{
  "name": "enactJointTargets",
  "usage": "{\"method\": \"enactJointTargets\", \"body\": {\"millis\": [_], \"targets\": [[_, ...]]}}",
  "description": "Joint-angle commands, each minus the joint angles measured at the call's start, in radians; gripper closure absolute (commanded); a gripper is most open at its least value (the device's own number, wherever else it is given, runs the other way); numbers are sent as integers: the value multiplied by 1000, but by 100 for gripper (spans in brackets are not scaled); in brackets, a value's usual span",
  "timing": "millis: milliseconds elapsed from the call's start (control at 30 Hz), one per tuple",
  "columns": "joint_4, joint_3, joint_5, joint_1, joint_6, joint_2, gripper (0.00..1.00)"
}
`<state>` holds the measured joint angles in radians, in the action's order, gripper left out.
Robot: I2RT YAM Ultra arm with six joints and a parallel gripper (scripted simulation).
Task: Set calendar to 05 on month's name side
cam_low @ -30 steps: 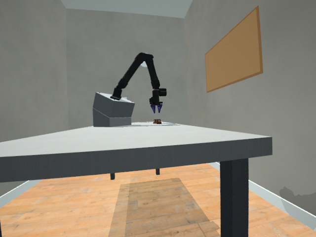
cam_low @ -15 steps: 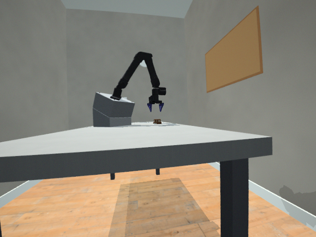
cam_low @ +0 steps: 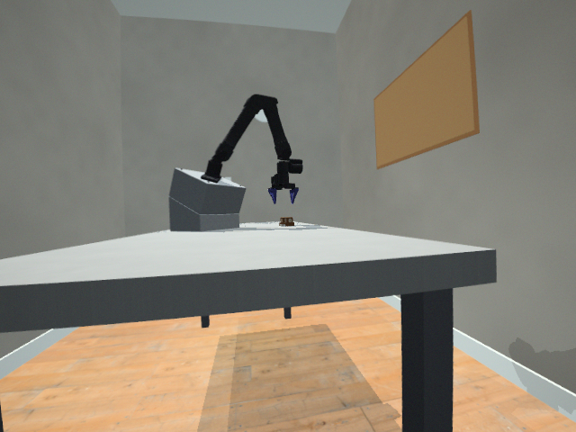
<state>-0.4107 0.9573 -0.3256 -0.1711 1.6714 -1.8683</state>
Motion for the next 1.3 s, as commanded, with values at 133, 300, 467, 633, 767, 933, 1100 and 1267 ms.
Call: {"method": "enactJointTargets", "body": {"millis": [133,300,467,633,767,933,1100,1267], "targets": [[-31,13,-1,-13,-8,27,0],[-102,27,-6,-32,-28,78,0],[-163,43,-9,-49,-45,118,0],[-260,75,-15,-75,-72,174,0],[-310,95,-19,-89,-86,200,0],[-329,102,-20,-94,-92,209,0],[-330,103,-20,-94,-92,209,0],[-330,103,-20,-94,-92,209,0]]}}
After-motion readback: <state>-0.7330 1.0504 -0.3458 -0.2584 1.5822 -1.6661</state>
